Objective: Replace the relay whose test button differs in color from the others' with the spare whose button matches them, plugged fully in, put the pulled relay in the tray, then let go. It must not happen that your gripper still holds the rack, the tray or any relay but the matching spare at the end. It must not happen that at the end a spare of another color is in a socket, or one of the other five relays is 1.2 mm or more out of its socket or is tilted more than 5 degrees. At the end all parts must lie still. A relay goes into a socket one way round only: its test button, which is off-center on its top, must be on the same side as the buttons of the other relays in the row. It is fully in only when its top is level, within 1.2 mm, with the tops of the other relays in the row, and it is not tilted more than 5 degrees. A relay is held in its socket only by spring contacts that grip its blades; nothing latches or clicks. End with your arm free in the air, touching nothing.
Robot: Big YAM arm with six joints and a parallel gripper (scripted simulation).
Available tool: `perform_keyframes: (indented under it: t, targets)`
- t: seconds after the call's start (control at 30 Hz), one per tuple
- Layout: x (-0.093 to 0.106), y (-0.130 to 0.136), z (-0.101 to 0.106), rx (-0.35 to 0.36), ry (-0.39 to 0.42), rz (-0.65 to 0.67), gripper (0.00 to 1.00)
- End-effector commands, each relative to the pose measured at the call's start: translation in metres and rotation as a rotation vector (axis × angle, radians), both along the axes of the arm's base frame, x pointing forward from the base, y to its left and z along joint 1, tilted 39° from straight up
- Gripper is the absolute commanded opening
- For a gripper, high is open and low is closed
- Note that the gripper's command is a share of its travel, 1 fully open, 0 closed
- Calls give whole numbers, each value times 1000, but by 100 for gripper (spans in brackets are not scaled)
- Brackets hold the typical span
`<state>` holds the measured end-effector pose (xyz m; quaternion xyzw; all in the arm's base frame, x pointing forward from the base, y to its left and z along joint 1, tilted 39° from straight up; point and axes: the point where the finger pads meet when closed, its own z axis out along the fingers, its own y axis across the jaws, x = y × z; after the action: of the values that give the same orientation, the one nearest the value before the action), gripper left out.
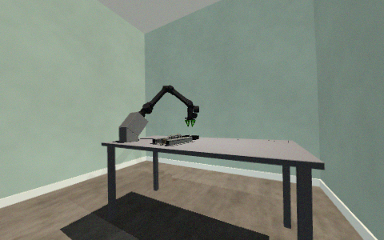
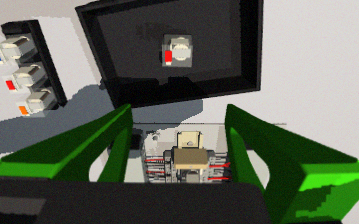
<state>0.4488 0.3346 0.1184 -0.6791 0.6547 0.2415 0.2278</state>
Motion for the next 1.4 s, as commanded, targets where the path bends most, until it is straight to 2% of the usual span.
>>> perform_keyframes:
  t: [0.0,0.2,0.6,0.8,1.1,1.17,1.37]
  targets:
    - [2,-1,15,11,-20,6,59]
    - [2,0,21,16,-30,7,59]
    - [-20,7,19,20,-36,9,59]
    - [-45,11,17,22,-40,12,59]
    - [-98,17,12,24,-47,21,59]
    - [-98,17,12,24,-47,21,59]
    - [-133,22,9,26,-51,27,59]
